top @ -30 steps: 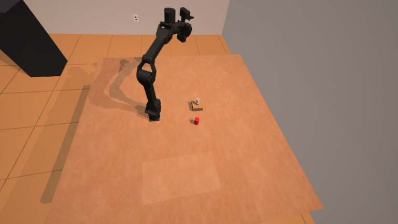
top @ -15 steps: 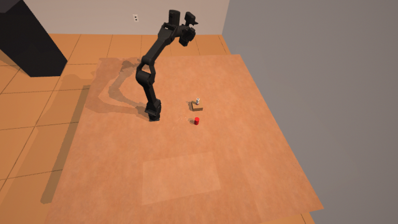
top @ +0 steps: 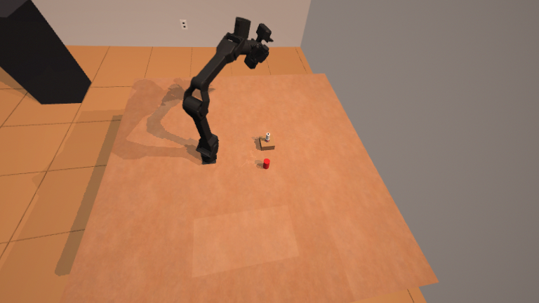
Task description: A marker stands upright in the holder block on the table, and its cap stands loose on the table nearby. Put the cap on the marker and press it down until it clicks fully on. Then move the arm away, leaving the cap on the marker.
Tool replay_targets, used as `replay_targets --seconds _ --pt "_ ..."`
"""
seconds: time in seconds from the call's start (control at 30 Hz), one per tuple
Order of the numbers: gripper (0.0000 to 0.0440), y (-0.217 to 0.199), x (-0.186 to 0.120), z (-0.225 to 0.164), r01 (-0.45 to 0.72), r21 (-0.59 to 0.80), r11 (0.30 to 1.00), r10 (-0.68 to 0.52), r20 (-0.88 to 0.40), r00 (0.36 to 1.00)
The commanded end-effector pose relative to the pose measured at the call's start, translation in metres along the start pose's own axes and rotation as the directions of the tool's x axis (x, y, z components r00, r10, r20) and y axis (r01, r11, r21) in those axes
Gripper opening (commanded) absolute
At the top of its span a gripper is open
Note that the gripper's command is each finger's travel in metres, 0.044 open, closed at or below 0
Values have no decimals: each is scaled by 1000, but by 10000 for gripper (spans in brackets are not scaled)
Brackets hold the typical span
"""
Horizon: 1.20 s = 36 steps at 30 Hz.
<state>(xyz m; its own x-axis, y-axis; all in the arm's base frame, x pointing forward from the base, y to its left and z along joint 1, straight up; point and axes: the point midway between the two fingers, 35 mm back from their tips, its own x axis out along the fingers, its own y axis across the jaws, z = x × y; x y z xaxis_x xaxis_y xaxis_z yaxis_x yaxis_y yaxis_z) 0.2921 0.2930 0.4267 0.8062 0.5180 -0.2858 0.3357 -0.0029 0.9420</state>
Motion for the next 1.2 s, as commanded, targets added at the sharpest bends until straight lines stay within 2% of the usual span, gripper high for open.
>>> replay_targets --seconds 0.0,1.17 --pt "344 -3 -1 9 23 20 1000 -23 12 1000" --pt "343 -45 -9 101 233 220 947 -276 185 943"
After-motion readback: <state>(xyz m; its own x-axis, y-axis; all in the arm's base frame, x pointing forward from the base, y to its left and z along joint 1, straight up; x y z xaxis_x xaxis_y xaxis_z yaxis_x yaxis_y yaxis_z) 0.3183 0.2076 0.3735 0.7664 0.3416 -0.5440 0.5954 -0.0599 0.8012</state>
